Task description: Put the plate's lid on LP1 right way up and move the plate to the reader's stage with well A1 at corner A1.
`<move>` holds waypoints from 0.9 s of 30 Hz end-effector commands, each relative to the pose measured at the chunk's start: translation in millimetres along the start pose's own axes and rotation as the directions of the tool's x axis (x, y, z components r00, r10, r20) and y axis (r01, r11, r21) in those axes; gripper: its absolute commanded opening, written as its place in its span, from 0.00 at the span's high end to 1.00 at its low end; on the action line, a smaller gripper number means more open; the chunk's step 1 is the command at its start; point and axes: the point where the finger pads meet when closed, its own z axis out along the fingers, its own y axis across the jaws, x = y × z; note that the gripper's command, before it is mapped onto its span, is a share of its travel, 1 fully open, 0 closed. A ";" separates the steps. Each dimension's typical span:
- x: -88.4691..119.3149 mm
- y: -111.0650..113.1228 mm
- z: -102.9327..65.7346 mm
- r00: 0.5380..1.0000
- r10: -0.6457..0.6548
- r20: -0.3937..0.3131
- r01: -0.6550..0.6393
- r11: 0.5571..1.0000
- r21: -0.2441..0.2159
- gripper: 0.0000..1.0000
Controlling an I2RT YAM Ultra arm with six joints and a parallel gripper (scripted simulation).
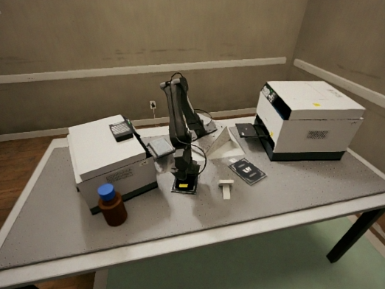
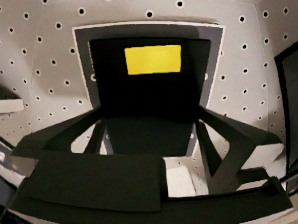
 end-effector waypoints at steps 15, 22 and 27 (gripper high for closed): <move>2.1 0.7 3.5 1.000 -0.006 0.007 0.006 1.000 -0.002 0.15; 2.7 0.7 3.8 1.000 -0.007 0.007 0.007 1.000 -0.002 0.15; 3.1 0.6 4.0 1.000 -0.008 0.007 0.008 1.000 -0.002 0.15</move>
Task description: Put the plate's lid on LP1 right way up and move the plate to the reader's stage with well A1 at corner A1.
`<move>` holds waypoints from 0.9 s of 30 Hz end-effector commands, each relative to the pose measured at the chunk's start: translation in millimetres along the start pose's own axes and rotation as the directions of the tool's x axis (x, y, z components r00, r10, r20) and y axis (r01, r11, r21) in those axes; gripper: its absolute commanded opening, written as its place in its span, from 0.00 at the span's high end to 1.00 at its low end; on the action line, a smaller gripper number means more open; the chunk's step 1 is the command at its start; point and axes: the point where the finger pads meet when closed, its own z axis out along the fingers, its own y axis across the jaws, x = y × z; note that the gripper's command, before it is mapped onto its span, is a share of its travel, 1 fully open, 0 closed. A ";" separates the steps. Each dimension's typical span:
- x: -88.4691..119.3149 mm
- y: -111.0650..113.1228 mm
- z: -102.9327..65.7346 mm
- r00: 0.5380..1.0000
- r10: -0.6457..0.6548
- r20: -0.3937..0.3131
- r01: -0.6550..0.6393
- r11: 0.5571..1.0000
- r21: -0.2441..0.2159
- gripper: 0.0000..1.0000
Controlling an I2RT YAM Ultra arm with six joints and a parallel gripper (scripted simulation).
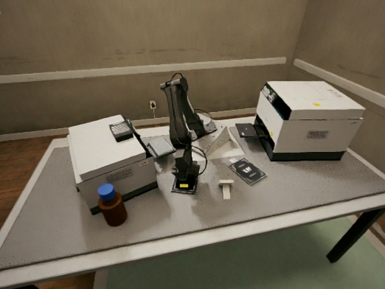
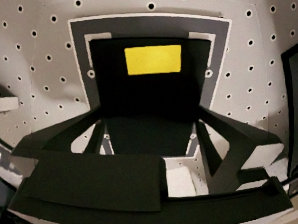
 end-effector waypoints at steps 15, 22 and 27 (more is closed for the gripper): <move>-1.5 0.0 -1.4 1.000 -0.003 0.017 0.003 1.000 -0.003 0.00; -1.5 0.0 -1.4 1.000 -0.003 0.017 0.003 1.000 -0.003 0.00; -1.5 0.0 -1.4 1.000 -0.003 0.017 0.003 1.000 -0.003 0.00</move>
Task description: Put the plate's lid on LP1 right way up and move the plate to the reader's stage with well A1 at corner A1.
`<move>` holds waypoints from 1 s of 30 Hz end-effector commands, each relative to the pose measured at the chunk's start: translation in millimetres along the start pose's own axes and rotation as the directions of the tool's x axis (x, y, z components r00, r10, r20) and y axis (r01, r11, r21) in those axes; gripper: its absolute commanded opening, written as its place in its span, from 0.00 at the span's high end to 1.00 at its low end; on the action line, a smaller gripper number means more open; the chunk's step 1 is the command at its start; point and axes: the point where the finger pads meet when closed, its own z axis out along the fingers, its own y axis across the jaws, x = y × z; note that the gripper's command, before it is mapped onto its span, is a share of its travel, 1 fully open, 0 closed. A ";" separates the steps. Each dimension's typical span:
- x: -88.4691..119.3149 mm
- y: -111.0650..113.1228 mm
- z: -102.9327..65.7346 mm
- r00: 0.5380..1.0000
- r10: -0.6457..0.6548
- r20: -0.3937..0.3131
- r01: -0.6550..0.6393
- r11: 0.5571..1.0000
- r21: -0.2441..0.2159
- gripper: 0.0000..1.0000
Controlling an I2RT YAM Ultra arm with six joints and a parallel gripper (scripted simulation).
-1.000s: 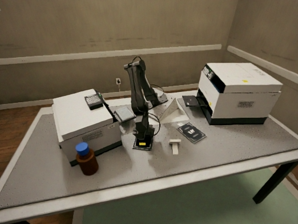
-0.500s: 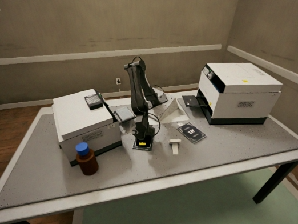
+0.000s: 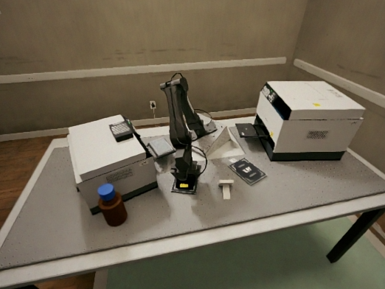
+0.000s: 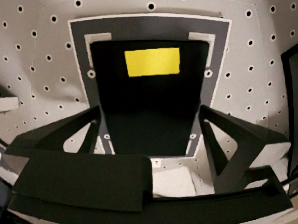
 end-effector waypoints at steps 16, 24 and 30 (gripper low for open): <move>-3.5 0.9 -16.5 1.000 -0.003 0.031 0.004 1.000 -0.006 0.00; -8.2 -1.3 -30.3 0.999 0.004 0.044 -0.004 1.000 0.001 0.00; -7.9 -1.3 -35.6 0.999 0.004 0.045 -0.004 1.000 0.000 0.00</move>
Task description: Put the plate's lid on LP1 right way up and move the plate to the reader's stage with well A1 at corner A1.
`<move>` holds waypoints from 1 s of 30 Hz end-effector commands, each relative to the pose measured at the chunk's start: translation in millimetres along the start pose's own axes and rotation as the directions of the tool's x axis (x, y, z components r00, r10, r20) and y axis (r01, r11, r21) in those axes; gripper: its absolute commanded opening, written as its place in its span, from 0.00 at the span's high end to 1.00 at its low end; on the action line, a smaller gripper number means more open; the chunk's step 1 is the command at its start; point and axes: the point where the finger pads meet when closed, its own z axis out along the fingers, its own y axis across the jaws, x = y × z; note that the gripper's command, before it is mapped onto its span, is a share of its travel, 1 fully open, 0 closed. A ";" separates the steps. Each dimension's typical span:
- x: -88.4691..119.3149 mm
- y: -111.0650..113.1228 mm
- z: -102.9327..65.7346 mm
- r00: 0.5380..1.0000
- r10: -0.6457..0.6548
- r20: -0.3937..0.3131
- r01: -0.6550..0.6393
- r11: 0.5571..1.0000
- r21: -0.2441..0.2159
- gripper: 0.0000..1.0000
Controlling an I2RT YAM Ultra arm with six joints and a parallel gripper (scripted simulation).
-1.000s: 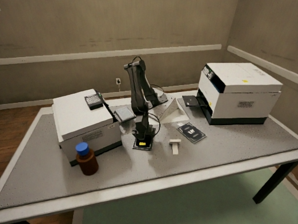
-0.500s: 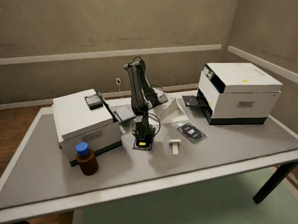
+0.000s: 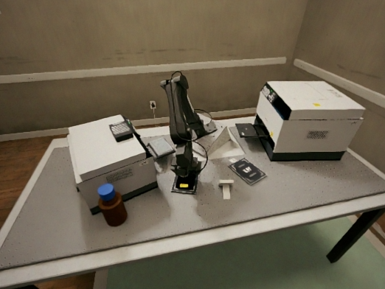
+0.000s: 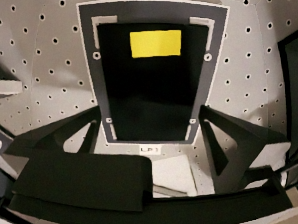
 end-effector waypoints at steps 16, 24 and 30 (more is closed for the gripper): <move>-16.9 -3.1 -42.3 0.998 0.019 0.065 -0.019 1.000 0.004 0.00; -16.3 -3.1 -51.6 0.998 0.019 0.065 -0.020 1.000 0.003 0.00; -15.7 -3.2 -59.7 0.998 0.019 0.065 -0.020 1.000 0.003 0.00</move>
